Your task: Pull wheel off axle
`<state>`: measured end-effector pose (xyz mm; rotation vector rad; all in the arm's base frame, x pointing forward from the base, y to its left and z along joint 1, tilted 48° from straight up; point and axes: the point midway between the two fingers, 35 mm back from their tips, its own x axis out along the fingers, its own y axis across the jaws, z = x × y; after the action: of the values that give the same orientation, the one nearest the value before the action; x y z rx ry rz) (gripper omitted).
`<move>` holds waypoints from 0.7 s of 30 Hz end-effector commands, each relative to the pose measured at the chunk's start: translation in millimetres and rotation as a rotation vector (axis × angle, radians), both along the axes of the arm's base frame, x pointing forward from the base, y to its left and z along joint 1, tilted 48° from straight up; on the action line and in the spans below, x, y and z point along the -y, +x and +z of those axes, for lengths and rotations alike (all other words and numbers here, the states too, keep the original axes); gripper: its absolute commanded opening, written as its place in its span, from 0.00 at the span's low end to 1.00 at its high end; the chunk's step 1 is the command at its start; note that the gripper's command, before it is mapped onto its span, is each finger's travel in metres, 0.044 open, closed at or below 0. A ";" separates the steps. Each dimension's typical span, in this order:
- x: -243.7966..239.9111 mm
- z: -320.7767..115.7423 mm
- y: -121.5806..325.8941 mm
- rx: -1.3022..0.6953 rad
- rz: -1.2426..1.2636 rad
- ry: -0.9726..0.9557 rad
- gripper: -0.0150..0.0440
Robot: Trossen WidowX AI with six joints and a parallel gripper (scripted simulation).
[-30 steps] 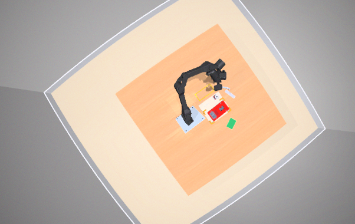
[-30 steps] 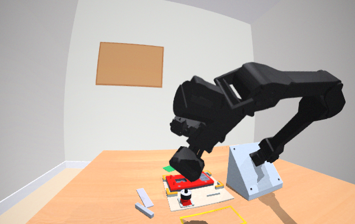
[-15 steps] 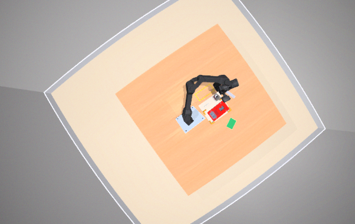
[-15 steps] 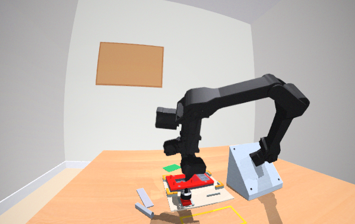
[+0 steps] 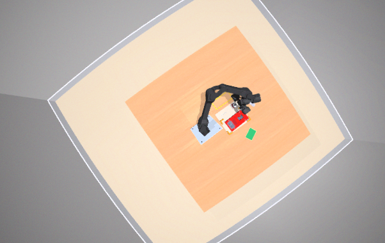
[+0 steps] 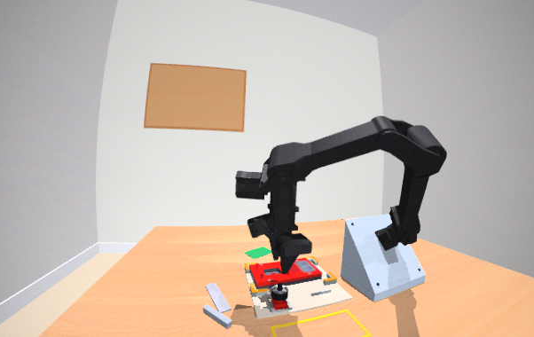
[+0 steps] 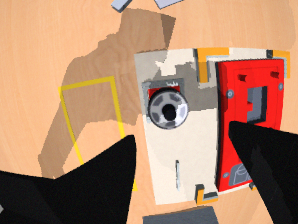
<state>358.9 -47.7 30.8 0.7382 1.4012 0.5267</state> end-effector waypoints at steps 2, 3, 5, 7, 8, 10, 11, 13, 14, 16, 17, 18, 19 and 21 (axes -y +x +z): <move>-22.4 -20.4 3.0 -0.008 0.001 0.009 0.76; -29.1 -26.1 4.0 -0.008 0.001 0.010 0.76; -42.7 -36.9 5.5 -0.007 0.002 0.012 0.76; -52.3 -43.3 6.4 -0.007 0.002 0.014 0.76; -53.3 -43.7 6.6 -0.007 0.002 0.014 0.76; -53.6 -43.9 6.6 -0.007 0.002 0.014 0.76; -53.6 -43.9 6.6 -0.007 0.002 0.014 0.76; -53.8 -41.2 5.7 -0.009 0.019 0.009 0.67; -53.8 -41.2 5.7 -0.009 0.019 0.009 0.63; -53.8 -41.2 5.7 -0.009 0.019 0.009 0.61; -53.8 -41.2 5.7 -0.009 0.019 0.009 0.60; -53.8 -41.2 5.7 -0.009 0.019 0.009 0.58; -53.8 -41.2 5.7 -0.009 0.019 0.009 0.57; -53.8 -41.2 5.7 -0.009 0.019 0.009 0.55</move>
<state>364.5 5.9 -10.8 0.7398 1.4169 0.5425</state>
